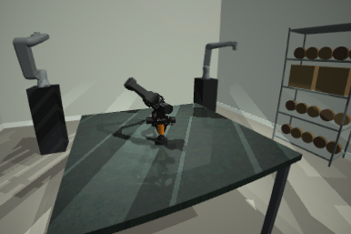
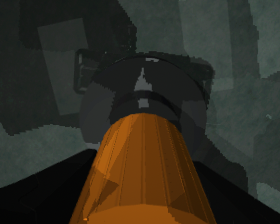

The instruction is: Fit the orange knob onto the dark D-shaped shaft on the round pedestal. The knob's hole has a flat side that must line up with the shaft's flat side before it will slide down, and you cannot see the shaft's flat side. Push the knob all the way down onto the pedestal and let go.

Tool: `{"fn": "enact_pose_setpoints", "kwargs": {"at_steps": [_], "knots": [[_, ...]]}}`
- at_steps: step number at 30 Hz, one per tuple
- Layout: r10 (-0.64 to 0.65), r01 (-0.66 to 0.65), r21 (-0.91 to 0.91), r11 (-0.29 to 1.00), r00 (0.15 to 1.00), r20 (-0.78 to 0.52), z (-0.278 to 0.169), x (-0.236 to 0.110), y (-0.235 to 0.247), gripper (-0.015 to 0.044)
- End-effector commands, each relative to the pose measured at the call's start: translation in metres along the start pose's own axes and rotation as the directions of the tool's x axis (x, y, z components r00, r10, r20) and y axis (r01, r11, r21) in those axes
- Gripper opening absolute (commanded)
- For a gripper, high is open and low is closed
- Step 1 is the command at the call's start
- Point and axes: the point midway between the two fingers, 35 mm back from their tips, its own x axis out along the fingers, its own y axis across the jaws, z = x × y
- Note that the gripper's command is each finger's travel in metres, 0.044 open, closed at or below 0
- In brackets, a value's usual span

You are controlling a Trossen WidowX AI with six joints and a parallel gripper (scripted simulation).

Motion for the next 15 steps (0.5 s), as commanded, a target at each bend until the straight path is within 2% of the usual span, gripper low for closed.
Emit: {"fn": "enact_pose_setpoints", "kwargs": {"at_steps": [1,15], "knots": [[0.003,-0.003,0.044,0.999,1.000,0.007,0.0022,-0.0023,0.0009,0.0000],[0.003,-0.003,0.044,0.999,1.000,0.007,-0.0013,0.0002,-0.0004,0.0000]]}}
